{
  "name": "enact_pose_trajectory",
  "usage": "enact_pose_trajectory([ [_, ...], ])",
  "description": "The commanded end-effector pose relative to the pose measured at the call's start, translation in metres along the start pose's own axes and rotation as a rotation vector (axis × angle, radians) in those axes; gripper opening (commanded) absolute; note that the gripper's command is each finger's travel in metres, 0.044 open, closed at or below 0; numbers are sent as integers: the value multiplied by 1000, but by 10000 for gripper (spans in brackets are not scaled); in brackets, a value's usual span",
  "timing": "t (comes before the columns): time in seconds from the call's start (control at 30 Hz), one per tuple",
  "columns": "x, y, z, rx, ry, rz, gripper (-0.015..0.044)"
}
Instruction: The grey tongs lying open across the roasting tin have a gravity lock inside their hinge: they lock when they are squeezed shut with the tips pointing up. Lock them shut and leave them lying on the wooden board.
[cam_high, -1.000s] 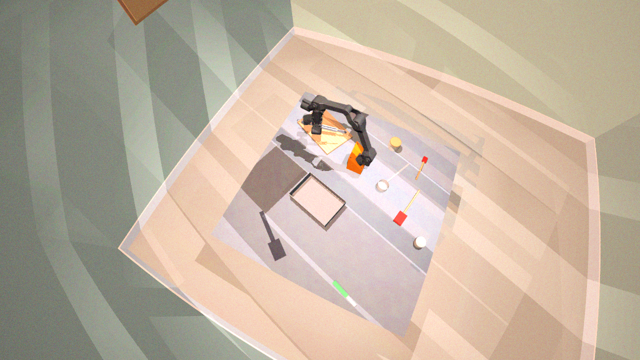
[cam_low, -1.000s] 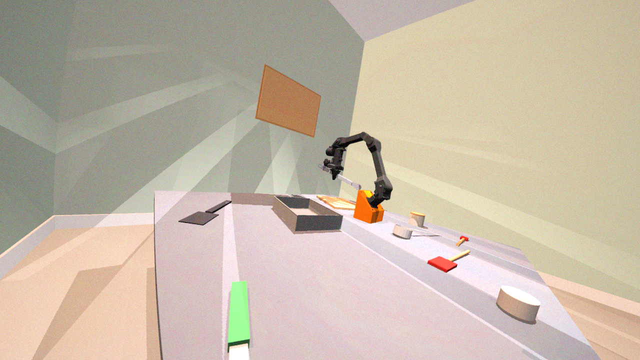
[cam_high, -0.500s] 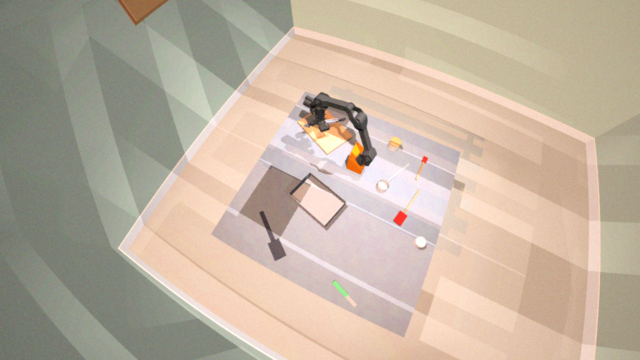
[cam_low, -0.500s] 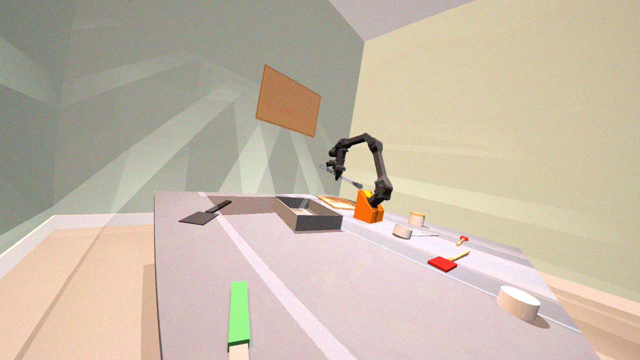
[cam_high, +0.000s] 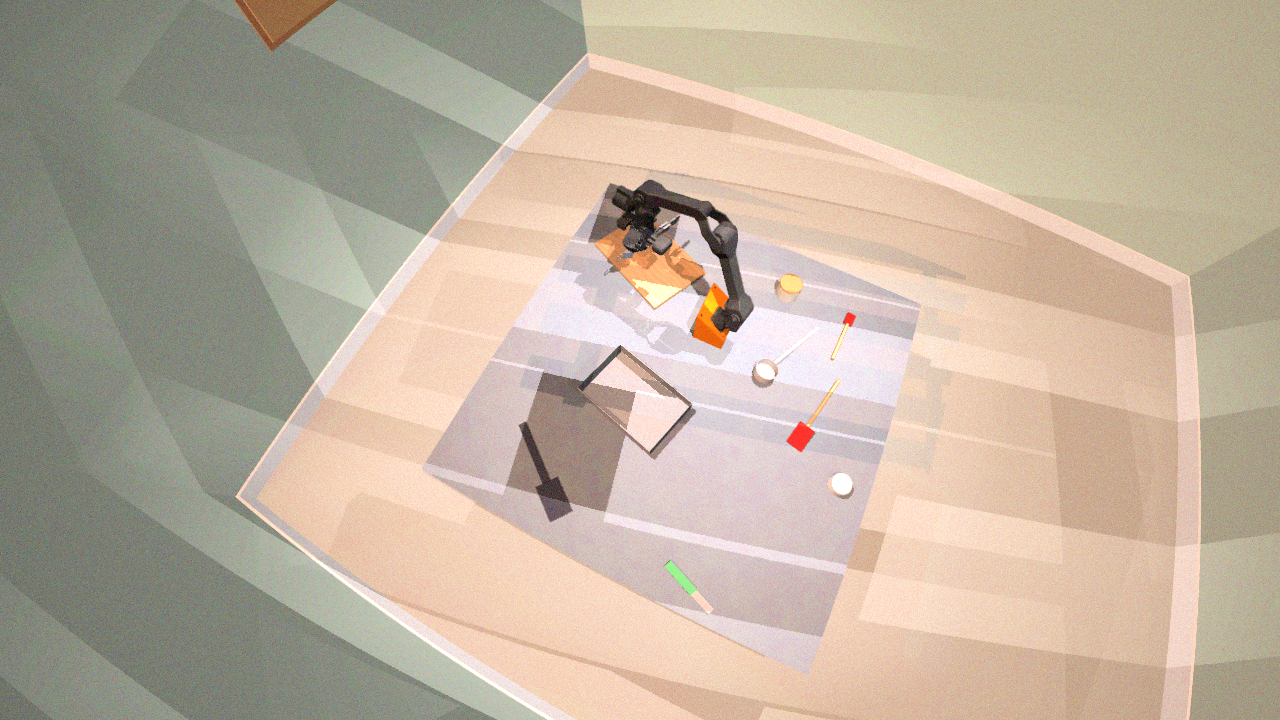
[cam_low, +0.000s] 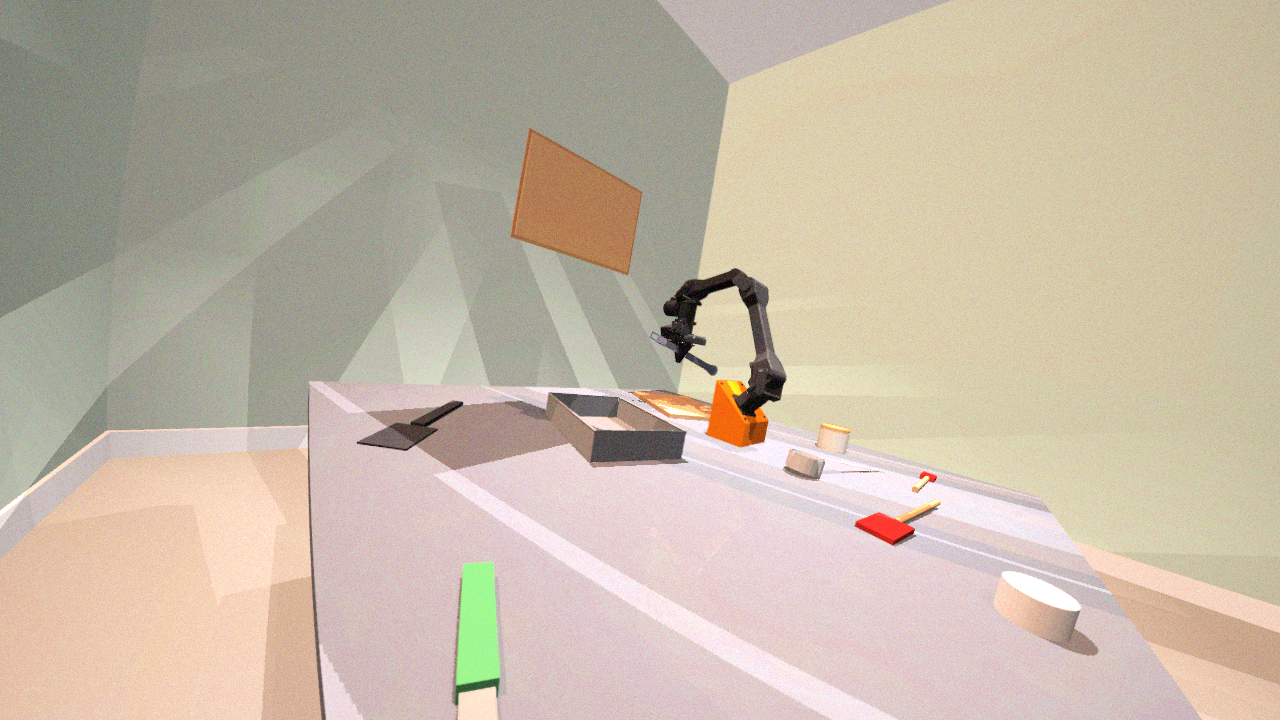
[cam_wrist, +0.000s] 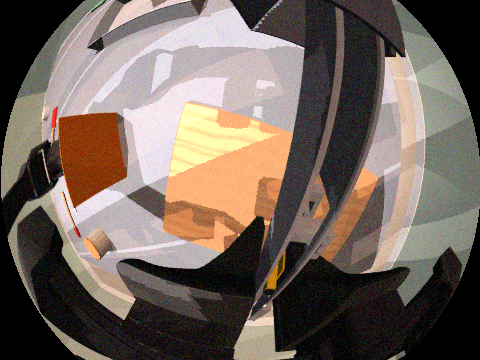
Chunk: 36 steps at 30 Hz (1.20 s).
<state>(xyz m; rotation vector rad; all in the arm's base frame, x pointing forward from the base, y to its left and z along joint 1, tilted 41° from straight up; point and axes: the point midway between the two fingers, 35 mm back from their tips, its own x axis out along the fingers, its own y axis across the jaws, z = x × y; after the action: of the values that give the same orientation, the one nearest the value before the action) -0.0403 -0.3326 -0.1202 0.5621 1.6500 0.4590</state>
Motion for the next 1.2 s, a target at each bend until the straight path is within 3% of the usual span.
enact_pose_trajectory([
  [0.0,0,0,-9,-154,6,1,-150],
  [0.97,7,3,-58,-1074,1,25,-150],
  [1.17,8,4,-60,-1121,0,26,-150],
])
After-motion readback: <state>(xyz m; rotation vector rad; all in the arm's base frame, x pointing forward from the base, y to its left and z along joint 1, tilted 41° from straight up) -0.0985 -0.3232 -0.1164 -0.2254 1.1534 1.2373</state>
